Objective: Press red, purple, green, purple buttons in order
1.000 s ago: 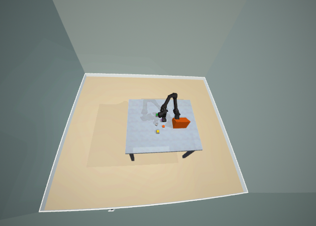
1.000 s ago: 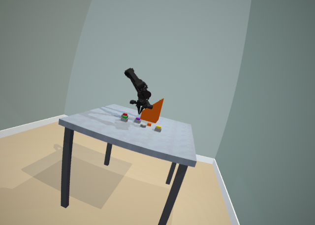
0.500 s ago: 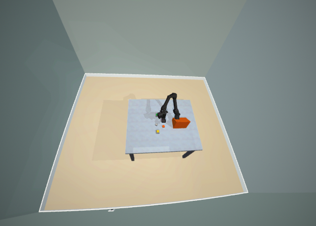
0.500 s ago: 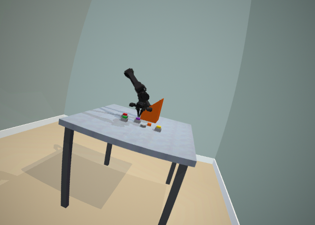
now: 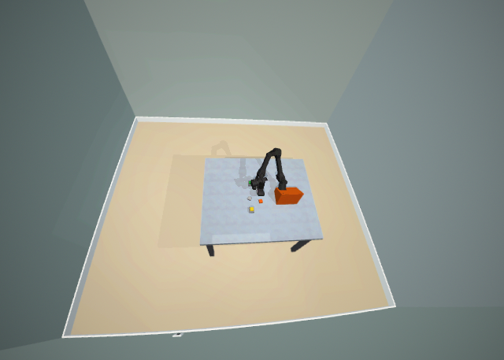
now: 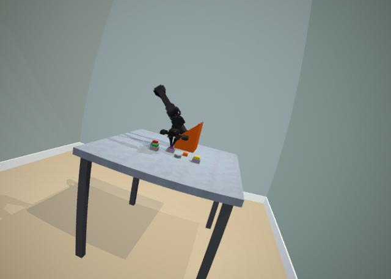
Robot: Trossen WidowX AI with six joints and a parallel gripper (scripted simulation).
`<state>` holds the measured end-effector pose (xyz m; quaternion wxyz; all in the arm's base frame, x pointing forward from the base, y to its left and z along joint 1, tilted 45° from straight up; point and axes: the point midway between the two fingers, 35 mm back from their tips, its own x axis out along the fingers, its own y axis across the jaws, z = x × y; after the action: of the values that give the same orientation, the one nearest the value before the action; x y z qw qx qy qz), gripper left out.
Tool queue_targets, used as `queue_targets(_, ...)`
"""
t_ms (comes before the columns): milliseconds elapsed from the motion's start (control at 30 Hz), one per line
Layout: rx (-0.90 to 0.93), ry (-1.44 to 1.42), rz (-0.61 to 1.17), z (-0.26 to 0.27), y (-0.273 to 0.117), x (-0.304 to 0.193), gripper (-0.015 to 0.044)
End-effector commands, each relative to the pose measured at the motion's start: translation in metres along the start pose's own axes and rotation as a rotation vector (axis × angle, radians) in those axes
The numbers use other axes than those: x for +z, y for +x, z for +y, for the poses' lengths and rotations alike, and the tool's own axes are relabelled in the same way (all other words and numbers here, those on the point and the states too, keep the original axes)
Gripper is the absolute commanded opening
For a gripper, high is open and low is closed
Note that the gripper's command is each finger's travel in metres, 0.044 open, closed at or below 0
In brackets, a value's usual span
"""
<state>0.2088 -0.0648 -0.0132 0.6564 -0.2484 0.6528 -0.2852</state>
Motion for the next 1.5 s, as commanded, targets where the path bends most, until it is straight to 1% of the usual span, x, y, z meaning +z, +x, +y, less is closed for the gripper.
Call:
queue_targets(0,-0.005,-0.008,0.002,0.0,0.001,-0.002,0.002)
queue_targets(367,0.0,-0.001,0.0,0.0,-0.001,0.0,0.002)
queue_targets(500,-0.003,-0.008,0.002,0.0,-0.031,-0.001,0.002)
queue_targets(633,-0.002,-0.008,0.002,0.0,-0.035,-0.001,0.002)
queue_targets(667,0.0,-0.01,0.001,0.001,-0.042,0.0,0.002)
queue_targets(767,0.002,-0.009,0.003,0.001,-0.084,0.0,0.002)
queue_targets(833,0.0,-0.009,0.003,0.001,-0.094,-0.001,0.002)
queue_targets(933,0.0,-0.009,0.003,0.001,-0.094,-0.001,0.002)
queue_targets(1000,0.004,-0.009,0.003,-0.005,-0.095,0.008,0.002)
queue_targets(1167,0.005,-0.007,-0.002,-0.069,-0.096,0.064,0.002)
queue_targets(1233,-0.004,-0.005,-0.001,-0.091,-0.095,0.075,0.002)
queue_targets(1400,-0.005,-0.005,-0.001,-0.094,-0.095,0.077,0.002)
queue_targets(1467,-0.004,-0.005,-0.001,-0.094,-0.085,0.078,0.002)
